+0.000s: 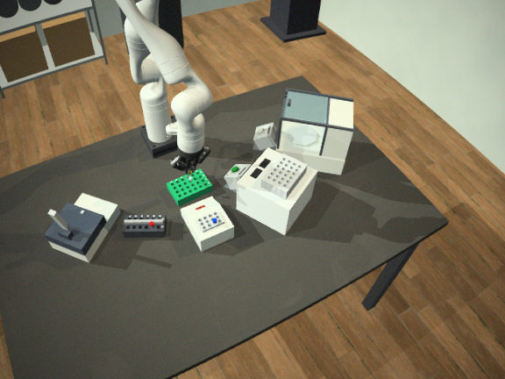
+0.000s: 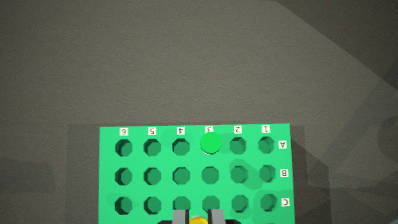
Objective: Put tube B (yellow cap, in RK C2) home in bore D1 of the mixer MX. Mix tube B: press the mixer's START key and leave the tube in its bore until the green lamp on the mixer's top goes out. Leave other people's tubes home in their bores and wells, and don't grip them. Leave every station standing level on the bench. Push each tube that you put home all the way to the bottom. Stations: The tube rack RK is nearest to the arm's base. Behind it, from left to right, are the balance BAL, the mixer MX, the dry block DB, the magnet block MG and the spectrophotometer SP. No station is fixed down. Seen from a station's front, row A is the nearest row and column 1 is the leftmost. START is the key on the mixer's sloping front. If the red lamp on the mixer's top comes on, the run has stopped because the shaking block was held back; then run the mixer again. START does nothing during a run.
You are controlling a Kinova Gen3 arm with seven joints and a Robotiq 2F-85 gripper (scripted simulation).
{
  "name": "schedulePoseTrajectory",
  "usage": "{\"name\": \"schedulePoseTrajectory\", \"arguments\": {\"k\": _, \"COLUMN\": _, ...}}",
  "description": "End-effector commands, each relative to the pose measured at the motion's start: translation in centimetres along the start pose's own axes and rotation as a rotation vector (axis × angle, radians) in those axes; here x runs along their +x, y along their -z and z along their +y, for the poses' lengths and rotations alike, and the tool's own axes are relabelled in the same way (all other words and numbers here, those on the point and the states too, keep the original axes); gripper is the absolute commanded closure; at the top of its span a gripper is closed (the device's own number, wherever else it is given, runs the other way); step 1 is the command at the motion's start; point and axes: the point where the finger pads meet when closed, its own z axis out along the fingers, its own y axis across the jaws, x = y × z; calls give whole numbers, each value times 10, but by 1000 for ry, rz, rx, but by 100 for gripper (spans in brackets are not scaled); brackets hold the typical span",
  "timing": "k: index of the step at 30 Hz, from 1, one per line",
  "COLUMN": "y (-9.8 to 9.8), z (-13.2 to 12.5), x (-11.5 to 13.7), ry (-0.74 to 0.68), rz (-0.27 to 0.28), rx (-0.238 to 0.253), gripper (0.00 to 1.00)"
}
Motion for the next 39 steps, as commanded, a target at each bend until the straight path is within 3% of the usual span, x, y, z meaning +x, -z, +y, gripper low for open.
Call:
{"name": "schedulePoseTrajectory", "arguments": {"k": 1, "y": 0, "z": -2, "x": 0, "ry": -5, "rz": 0, "rx": 0, "gripper": 90}}
{"name": "schedulePoseTrajectory", "arguments": {"k": 27, "y": 51, "z": 49, "x": 20, "ry": 441, "rz": -1, "rx": 97, "gripper": 90}}
{"name": "schedulePoseTrajectory", "arguments": {"k": 39, "y": 73, "z": 74, "x": 31, "ry": 427, "rz": 2, "rx": 90, "gripper": 90}}
